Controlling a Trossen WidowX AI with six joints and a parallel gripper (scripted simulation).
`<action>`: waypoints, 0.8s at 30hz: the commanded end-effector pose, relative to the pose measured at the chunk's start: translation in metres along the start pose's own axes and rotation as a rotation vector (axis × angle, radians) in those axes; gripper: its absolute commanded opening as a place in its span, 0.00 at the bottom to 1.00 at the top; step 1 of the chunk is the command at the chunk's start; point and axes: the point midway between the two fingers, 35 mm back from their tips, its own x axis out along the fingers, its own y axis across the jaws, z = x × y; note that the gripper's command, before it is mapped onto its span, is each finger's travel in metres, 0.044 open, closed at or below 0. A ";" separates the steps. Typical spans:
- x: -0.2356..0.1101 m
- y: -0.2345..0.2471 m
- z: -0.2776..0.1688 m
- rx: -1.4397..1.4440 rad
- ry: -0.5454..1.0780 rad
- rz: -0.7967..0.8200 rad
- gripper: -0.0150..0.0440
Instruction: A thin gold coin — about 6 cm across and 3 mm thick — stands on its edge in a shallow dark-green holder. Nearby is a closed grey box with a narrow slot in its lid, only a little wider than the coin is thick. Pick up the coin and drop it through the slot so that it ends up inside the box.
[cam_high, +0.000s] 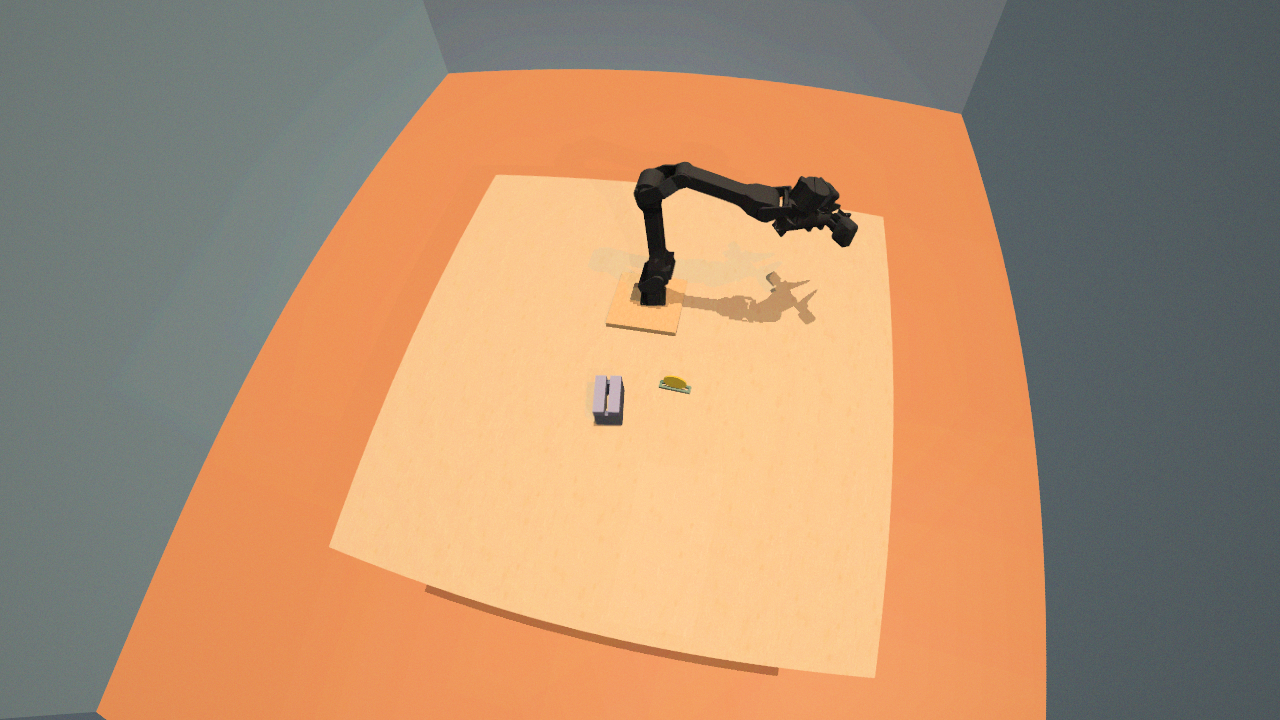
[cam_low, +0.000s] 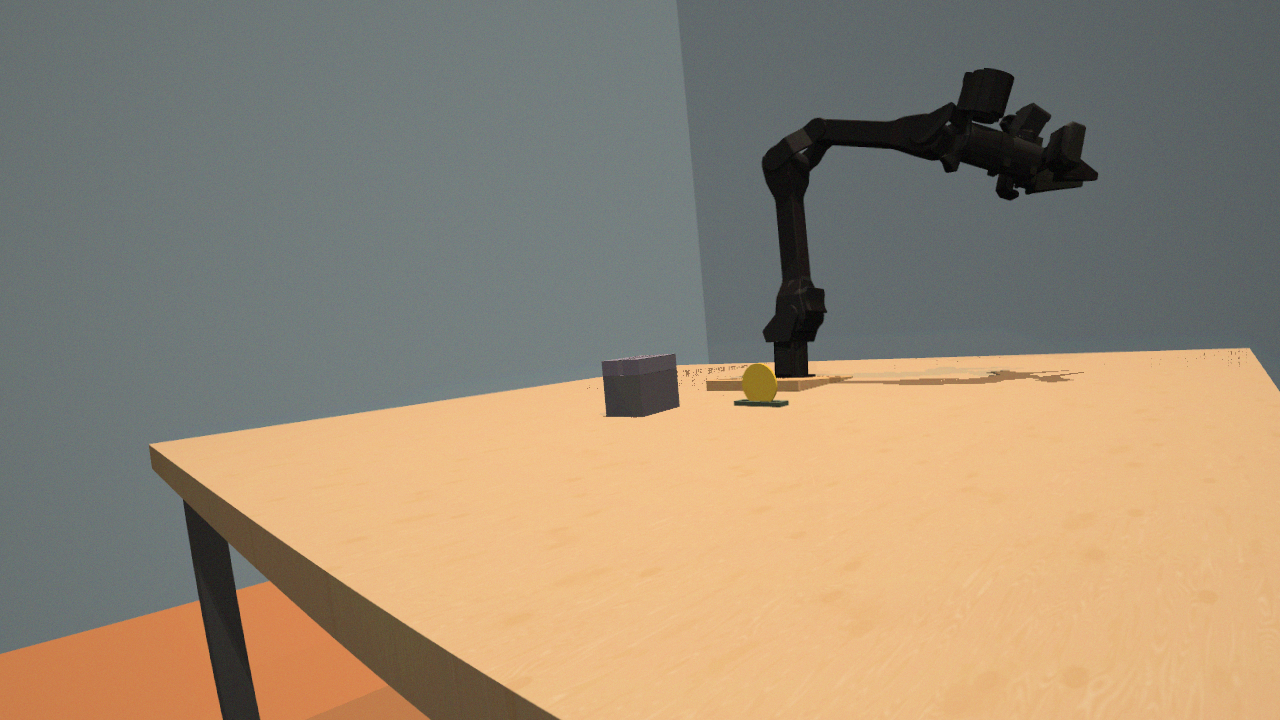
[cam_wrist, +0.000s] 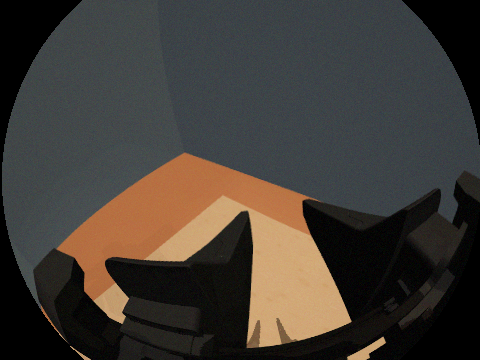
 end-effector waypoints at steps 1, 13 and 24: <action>-0.026 -0.047 -0.030 0.017 0.108 -0.145 0.53; -0.167 -0.145 -0.153 0.170 0.564 -0.508 0.53; -0.324 -0.129 -0.249 0.431 0.986 -0.593 0.53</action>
